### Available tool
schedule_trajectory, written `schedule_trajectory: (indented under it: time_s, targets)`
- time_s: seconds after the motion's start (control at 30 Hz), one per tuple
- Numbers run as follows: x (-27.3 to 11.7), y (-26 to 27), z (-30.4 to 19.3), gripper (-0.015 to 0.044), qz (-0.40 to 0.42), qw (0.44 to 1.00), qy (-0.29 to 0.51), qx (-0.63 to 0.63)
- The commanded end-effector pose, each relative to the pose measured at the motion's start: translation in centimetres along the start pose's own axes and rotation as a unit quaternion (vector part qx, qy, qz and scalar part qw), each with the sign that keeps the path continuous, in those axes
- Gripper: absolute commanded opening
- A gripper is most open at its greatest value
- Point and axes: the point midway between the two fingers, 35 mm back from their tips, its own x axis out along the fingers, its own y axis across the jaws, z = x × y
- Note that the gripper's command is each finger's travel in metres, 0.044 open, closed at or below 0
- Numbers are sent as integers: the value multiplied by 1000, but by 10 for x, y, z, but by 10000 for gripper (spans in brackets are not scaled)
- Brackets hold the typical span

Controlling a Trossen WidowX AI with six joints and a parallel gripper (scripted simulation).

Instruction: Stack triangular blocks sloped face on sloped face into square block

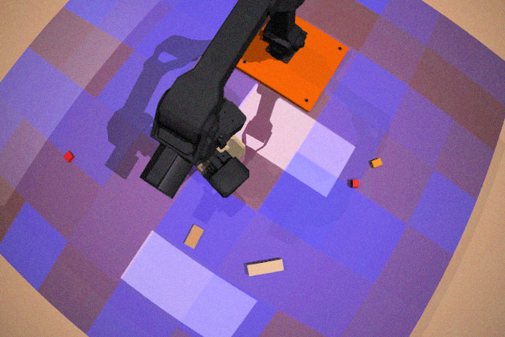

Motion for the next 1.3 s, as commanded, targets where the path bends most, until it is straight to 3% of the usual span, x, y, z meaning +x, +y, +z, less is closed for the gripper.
schedule_trajectory:
  time_s: [0.0, 0.57, 1.27]
  targets:
    - [10, 0, 6, 0, -3, 1000, 3, 1]
    - [56, -1, 28, 0, -3, 1000, 2, 1]
    - [55, -2, 28, 0, -6, 1000, 4, 1]
